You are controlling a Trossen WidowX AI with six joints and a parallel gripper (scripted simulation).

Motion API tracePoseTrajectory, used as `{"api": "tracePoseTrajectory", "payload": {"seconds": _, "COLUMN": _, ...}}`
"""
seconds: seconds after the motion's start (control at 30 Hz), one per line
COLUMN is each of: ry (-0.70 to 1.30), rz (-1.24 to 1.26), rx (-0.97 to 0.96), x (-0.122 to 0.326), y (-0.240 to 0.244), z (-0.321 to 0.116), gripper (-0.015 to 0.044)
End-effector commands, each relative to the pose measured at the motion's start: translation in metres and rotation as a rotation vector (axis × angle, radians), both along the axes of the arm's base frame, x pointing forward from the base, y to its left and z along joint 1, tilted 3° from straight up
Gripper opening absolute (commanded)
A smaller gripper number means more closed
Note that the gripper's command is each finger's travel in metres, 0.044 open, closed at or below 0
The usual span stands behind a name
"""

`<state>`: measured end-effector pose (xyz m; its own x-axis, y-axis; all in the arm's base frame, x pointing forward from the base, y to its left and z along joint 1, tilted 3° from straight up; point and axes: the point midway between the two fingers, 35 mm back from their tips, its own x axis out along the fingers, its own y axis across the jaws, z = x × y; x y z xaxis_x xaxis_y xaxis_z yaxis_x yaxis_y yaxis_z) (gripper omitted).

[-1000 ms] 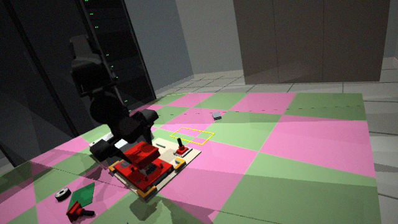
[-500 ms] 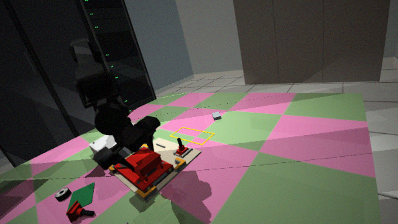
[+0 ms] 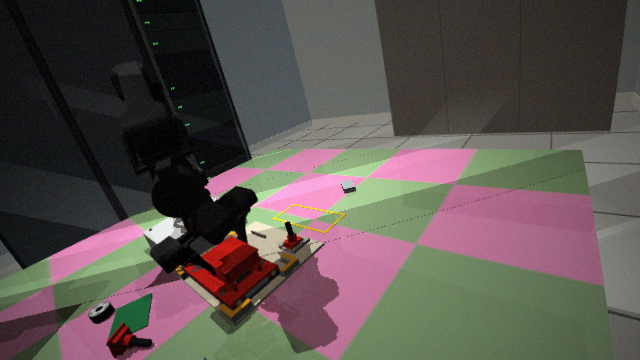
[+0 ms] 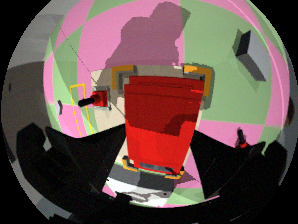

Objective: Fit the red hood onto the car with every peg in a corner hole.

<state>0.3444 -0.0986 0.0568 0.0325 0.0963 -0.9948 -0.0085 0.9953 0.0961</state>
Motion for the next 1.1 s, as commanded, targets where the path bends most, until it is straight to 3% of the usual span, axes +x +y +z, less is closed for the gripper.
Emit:
{"api": "tracePoseTrajectory", "payload": {"seconds": 0.0, "ry": -0.003, "rz": 0.006, "rx": 0.002, "x": 0.001, "y": 0.0, "z": 0.0, "gripper": 0.0}}
{"api": "tracePoseTrajectory", "payload": {"seconds": 1.07, "ry": -0.003, "rz": 0.005, "rx": 0.002, "x": 0.001, "y": -0.001, "z": -0.014, "gripper": 0.0}}
